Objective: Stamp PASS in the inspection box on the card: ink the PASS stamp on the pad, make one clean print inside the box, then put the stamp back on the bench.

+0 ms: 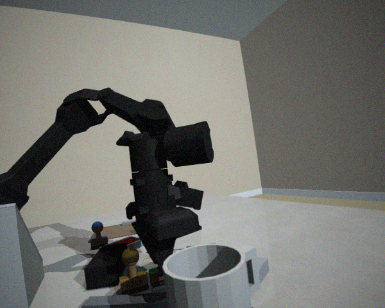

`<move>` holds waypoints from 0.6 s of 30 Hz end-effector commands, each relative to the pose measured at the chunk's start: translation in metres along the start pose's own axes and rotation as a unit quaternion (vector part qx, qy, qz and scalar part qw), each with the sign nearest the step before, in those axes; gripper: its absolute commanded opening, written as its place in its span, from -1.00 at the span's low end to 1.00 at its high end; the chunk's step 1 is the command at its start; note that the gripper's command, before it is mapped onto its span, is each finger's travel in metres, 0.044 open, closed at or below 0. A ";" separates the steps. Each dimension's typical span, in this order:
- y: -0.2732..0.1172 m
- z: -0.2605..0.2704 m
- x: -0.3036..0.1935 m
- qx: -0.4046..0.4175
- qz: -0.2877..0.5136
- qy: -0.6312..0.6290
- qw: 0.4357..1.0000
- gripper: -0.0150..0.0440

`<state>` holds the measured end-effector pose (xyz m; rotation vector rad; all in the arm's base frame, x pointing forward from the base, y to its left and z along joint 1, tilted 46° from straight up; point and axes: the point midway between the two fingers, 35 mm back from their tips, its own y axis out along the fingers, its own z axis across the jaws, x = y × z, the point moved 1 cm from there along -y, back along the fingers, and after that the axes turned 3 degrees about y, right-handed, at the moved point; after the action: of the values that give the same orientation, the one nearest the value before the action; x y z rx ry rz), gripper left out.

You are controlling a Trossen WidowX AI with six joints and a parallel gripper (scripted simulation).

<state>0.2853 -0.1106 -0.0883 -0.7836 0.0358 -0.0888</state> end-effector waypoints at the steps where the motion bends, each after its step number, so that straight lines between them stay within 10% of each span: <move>1: -0.001 0.000 0.000 0.000 0.000 0.000 1.000 -0.08; 18: -0.004 0.000 0.000 -0.001 0.000 0.000 1.000 -0.49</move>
<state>0.2855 -0.1122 -0.0869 -0.7824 0.0388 -0.0920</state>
